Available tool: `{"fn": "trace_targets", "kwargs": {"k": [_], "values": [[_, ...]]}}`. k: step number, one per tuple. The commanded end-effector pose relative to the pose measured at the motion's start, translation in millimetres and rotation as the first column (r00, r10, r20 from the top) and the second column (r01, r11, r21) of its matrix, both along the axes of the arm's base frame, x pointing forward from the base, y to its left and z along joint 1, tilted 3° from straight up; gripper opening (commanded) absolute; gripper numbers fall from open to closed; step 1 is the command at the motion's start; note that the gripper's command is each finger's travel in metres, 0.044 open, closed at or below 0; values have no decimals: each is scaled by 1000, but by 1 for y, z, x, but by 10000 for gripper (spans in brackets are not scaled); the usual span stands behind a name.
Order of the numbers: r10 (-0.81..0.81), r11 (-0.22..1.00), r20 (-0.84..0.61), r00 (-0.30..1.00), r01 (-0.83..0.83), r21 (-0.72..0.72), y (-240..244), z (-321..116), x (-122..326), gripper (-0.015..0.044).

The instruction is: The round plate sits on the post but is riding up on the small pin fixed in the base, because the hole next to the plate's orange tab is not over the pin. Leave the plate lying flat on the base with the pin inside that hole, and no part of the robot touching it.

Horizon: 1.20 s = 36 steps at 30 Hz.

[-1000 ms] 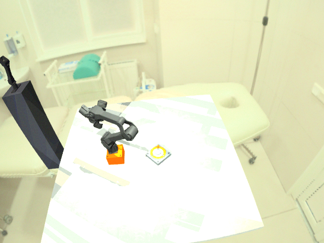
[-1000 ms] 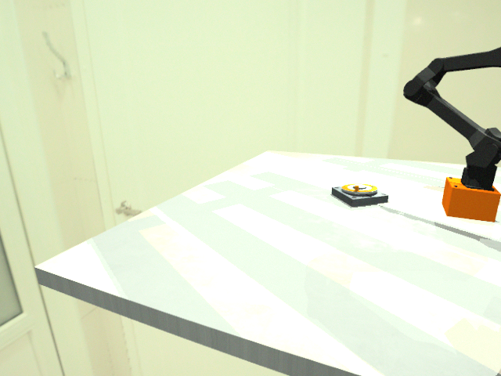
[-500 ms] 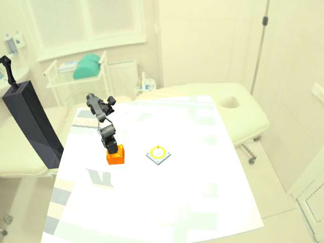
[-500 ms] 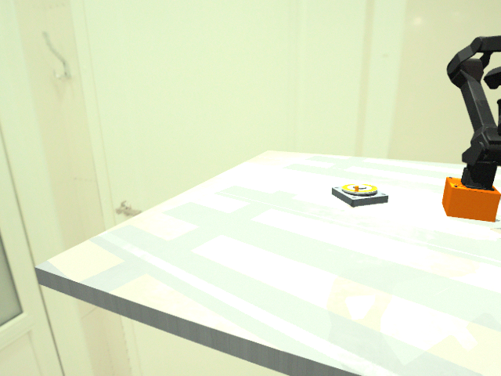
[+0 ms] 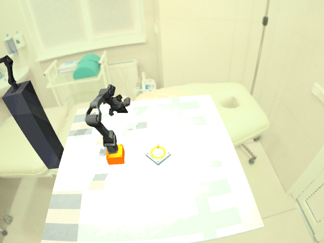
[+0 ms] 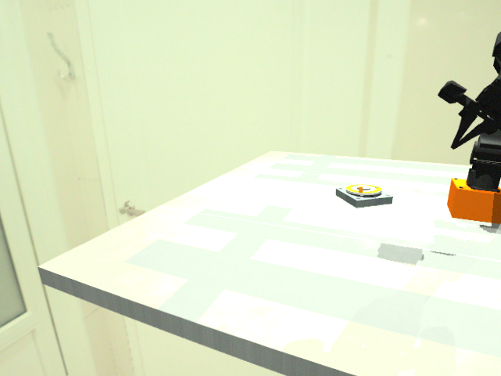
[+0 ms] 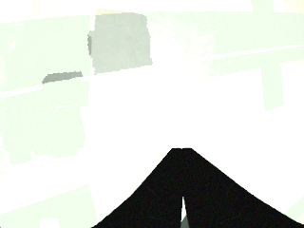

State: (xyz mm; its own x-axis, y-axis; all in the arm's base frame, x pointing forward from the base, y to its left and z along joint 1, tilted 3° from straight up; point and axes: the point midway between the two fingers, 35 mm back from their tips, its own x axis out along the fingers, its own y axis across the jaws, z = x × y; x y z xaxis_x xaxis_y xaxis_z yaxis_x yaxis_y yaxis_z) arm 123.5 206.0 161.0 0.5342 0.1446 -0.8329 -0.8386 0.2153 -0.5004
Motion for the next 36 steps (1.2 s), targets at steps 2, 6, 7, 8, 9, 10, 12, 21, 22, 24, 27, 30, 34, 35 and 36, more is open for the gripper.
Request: {"fn": "trace_targets", "kwargs": {"k": [2,6,7,8,9,10,12,21,22,24,27,30,34,35,36], "values": [[-214,977,-94,972,215,-4,-6,-14,37,0],[-352,933,-151,924,358,17,-13,-21,56,0],[-400,913,-172,900,409,16,-17,-24,65,0],[-443,892,-191,876,453,9,-22,-28,74,0],[-485,868,-211,849,496,1,-26,-31,84,0],[-525,843,-229,820,538,-6,-32,-35,93,0],[-570,811,-252,782,585,-15,-39,-40,104,0],[-782,557,-382,493,828,-71,-97,-71,160,0],[-797,524,-396,456,848,-77,-105,-75,165,0],[-828,436,-430,359,895,-94,-125,-85,177,0],[-853,297,-480,206,947,-121,-160,-100,193,0],[-855,237,-499,141,962,-133,-175,-106,199,0],[-846,132,-532,30,979,-154,-203,-117,206,0],[-846,132,-532,30,979,-154,-203,-117,206,0],[-846,132,-532,30,979,-153,-203,-117,207,0]]}}
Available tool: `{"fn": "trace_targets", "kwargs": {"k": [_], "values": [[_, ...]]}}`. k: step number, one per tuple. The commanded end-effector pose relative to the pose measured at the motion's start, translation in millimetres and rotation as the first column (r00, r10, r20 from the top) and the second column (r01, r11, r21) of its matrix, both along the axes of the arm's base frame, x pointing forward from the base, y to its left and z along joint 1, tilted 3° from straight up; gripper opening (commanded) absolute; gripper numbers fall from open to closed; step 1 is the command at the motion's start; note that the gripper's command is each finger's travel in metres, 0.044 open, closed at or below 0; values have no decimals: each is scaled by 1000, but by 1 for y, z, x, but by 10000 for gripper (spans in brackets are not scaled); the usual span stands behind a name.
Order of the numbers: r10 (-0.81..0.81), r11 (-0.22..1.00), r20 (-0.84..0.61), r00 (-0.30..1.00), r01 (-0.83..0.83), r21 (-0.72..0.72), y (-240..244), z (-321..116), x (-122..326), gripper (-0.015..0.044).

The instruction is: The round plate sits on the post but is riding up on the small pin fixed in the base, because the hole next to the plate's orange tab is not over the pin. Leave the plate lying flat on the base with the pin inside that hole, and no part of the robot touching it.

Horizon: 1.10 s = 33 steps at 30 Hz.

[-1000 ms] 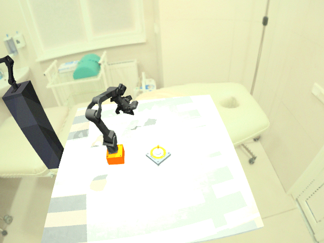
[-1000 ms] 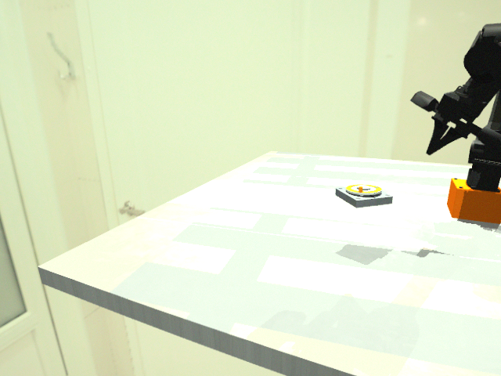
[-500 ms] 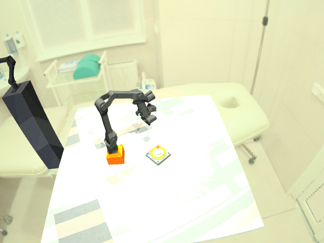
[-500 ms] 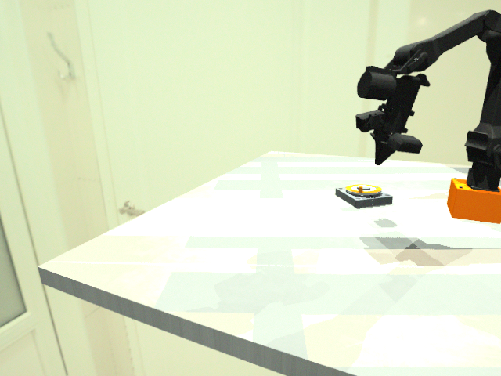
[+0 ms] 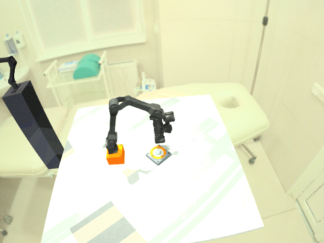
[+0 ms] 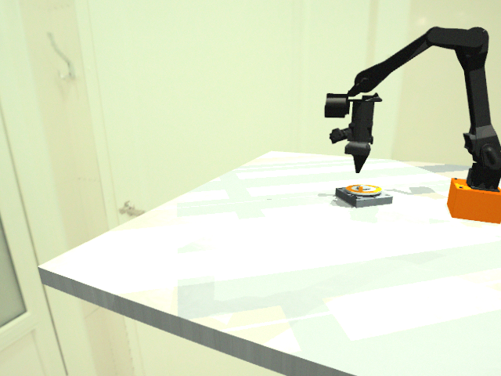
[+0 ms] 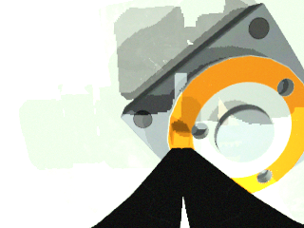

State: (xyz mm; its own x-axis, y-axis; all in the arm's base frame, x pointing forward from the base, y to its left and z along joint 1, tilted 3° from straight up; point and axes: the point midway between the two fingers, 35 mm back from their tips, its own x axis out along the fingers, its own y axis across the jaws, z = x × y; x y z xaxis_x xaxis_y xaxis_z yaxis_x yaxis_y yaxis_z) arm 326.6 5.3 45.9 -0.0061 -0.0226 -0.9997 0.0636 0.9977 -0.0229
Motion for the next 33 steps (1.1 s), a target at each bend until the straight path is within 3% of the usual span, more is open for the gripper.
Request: {"fn": "trace_targets", "kwargs": {"k": [1,10,33], "values": [[-22,1000,-2,1000,22,20,-3,-2,5,0],[-22,1000,-3,1000,22,20,-3,-49,5,0],[-22,1000,-5,1000,22,20,4,-51,-16,0]]}}
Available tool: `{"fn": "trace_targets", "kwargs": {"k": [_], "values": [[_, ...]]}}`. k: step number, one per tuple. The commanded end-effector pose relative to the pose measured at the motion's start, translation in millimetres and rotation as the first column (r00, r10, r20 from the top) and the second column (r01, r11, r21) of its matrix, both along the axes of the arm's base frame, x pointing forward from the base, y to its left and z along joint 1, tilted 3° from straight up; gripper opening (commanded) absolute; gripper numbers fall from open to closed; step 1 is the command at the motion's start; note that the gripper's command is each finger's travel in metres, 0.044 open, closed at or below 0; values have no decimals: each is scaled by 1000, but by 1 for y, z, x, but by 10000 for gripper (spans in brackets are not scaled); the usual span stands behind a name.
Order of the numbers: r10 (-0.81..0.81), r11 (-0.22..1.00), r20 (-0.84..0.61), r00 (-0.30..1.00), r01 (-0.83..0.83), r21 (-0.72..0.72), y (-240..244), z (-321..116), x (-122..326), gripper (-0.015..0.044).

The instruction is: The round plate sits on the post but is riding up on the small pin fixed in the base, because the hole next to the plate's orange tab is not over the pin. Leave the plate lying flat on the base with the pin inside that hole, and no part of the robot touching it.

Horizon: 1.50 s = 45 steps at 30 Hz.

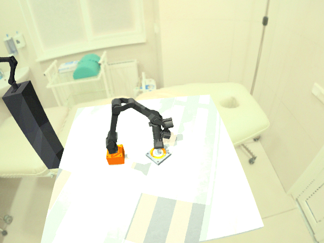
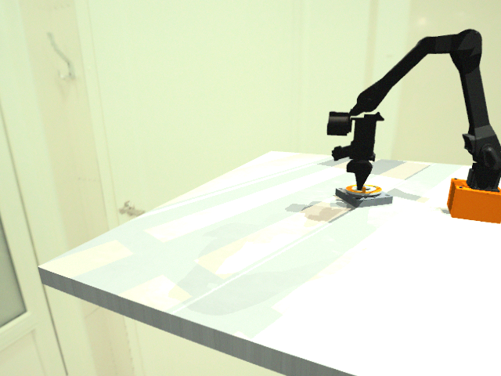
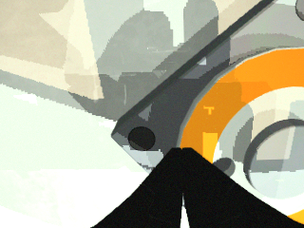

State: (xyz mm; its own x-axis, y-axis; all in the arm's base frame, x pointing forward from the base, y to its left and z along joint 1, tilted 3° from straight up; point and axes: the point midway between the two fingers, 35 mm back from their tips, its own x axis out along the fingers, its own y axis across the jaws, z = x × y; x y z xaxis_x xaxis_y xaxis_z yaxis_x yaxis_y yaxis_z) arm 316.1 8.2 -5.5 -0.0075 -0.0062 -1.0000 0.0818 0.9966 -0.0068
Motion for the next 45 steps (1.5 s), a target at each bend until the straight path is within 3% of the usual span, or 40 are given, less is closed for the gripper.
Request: {"fn": "trace_targets", "kwargs": {"k": [1,25,36,45], "values": [[-4,1000,-3,1000,4,4,1,0,-7,0],[-4,1000,-5,1000,4,4,-1,1,-27,0],[-4,1000,-5,1000,4,4,-1,48,-29,0],[-6,1000,-11,1000,6,3,-1,39,-29,0]]}}
